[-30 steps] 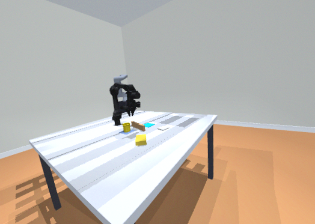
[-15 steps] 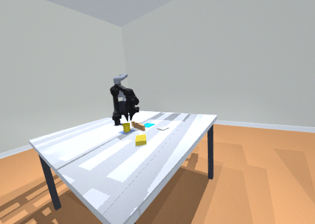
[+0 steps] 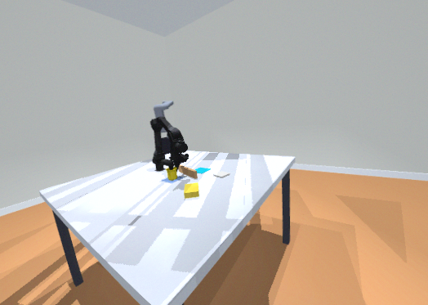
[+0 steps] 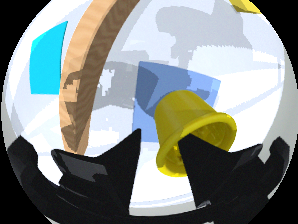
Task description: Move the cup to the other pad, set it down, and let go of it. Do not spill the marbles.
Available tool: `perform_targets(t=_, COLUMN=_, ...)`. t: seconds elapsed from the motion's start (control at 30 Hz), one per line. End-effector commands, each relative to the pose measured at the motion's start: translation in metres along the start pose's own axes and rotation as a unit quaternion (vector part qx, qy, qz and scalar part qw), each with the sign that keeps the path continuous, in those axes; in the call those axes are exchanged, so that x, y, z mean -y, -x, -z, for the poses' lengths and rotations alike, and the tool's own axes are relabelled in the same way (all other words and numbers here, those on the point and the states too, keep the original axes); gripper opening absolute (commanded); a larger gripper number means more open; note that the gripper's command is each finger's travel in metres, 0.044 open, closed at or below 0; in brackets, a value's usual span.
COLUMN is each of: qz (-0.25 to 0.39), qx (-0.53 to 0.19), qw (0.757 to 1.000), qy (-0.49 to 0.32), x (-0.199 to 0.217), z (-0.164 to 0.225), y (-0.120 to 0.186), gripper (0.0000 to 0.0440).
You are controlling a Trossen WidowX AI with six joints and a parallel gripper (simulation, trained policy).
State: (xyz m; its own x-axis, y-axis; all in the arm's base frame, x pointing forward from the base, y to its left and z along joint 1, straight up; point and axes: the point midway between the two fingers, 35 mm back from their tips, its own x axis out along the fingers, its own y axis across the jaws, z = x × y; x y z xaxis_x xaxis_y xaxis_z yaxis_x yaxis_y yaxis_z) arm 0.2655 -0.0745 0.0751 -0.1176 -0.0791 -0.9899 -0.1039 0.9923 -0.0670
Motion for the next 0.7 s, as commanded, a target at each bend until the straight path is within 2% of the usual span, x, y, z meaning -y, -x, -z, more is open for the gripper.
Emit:
perform_targets(t=0.0, qz=-0.007, qx=-0.006, qw=1.0, qy=0.025, x=-0.001, z=0.001, y=-0.013, gripper=0.0157)
perform_targets(t=0.23, qz=-0.008, qx=-0.009, qw=0.997, qy=0.077, x=0.0, z=0.001, y=-0.022, gripper=0.0)
perform_targets(t=0.67, qz=-0.006, qx=0.016, qw=0.991, qy=0.136, x=0.001, z=-0.01, y=0.004, gripper=0.0)
